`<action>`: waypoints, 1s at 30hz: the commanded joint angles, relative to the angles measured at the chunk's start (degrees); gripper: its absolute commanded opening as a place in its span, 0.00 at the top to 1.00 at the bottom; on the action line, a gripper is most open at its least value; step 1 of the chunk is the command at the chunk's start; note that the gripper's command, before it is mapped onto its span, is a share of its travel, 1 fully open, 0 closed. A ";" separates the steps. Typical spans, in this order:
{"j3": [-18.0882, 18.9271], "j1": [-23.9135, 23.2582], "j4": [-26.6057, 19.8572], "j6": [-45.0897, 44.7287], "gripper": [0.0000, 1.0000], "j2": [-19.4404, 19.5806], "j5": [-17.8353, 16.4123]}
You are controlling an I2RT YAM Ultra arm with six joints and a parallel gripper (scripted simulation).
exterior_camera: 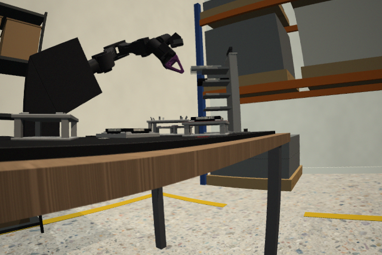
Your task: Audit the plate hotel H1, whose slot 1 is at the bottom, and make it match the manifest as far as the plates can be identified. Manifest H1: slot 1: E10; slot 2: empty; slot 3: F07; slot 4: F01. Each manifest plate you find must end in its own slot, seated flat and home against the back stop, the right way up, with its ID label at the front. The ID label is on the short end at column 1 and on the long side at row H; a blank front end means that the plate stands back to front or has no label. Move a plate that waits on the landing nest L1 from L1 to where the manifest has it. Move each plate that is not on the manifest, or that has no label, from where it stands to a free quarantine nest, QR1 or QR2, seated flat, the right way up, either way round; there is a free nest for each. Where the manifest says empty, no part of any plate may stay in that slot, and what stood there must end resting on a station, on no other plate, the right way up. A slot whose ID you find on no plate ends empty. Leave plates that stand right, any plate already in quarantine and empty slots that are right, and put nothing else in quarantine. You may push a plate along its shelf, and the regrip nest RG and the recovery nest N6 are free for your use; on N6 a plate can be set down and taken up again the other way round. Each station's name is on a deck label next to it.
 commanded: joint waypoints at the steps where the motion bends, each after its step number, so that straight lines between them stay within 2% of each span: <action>1: 0.88 0.03 0.62 -0.04 1.00 0.36 0.98; 30: 4.13 1.26 1.71 -0.18 1.00 4.77 2.23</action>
